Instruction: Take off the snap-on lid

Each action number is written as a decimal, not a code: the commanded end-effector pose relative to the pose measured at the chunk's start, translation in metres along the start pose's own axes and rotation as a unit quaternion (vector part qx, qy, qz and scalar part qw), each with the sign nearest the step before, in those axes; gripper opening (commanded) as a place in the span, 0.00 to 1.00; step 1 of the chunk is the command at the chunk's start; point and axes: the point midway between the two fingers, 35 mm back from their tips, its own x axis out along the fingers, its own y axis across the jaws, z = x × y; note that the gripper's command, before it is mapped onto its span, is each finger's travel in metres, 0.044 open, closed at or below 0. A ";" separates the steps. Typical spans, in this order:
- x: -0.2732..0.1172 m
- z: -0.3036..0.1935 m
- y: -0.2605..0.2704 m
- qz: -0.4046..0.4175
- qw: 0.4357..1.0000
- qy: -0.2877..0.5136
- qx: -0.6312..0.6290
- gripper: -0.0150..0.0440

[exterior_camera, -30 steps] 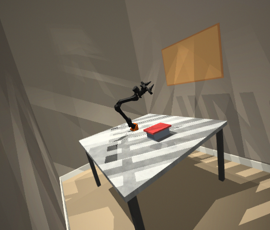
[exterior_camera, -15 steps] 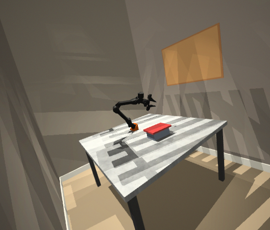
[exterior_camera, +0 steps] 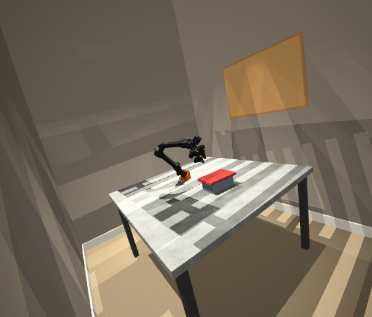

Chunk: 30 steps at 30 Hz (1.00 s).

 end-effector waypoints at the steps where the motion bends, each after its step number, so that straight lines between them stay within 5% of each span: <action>1: 0.000 -0.001 0.001 0.000 1.000 0.002 -0.001 0.65; 11: 0.041 0.005 -0.049 0.002 1.000 -0.009 0.007 0.65; 30: 0.065 0.003 -0.049 -0.002 1.000 -0.006 0.008 0.65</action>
